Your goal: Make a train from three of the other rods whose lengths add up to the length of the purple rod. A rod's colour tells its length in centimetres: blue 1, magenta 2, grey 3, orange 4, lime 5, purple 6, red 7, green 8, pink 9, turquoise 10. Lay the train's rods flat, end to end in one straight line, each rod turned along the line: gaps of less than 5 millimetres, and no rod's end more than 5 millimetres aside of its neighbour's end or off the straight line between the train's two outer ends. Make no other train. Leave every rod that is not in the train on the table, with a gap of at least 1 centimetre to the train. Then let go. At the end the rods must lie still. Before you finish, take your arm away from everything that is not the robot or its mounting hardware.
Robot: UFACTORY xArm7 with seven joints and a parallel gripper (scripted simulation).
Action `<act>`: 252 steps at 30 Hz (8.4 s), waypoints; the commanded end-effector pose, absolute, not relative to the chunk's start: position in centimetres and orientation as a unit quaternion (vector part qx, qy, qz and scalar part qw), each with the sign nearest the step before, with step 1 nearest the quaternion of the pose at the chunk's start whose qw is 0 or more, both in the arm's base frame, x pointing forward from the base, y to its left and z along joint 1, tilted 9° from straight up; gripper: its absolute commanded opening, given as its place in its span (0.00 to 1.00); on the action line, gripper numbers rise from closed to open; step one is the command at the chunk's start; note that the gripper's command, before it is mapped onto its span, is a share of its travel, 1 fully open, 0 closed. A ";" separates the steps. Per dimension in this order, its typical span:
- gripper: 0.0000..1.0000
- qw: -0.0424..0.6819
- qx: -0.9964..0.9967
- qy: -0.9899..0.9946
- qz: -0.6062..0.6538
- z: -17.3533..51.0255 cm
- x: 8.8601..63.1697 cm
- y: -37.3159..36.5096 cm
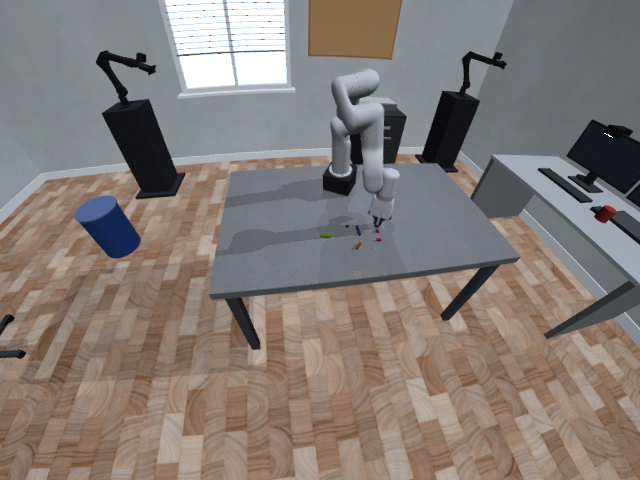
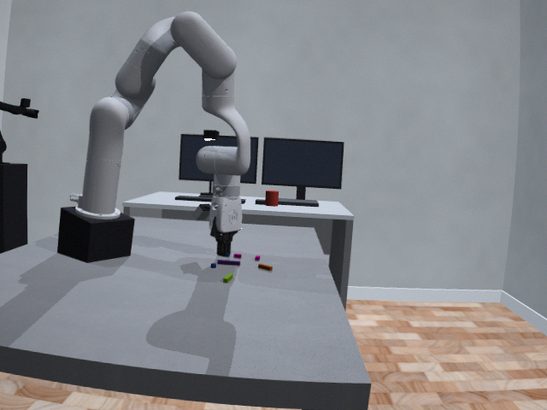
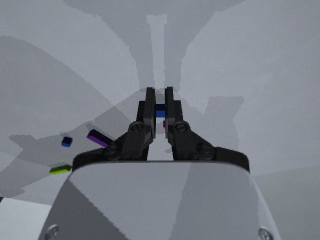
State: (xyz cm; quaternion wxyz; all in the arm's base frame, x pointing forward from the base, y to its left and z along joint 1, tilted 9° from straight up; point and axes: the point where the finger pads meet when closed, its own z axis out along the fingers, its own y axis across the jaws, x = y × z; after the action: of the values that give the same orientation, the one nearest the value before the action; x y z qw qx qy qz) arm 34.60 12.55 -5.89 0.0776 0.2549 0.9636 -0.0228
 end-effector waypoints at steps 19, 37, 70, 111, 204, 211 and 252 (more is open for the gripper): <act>0.04 0.079 0.255 0.964 -0.022 -5.8 34.7 12.6; 0.04 0.079 0.255 0.964 -0.022 -4.2 34.5 12.8; 0.04 0.079 0.255 0.964 -0.022 4.0 33.3 13.4; 0.04 0.079 -0.026 0.996 -0.044 5.3 34.7 9.7; 0.04 -0.002 -0.871 0.485 -0.082 5.5 34.0 -4.0; 0.04 -0.002 -0.871 0.485 -0.082 5.5 34.0 -4.0; 0.04 -0.002 -0.871 0.485 -0.082 0.7 34.7 -4.4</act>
State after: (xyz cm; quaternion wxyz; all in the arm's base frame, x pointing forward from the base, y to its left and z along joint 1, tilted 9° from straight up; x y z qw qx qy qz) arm 34.50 -4.32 1.24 -0.0023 -0.8706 0.4854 -0.0803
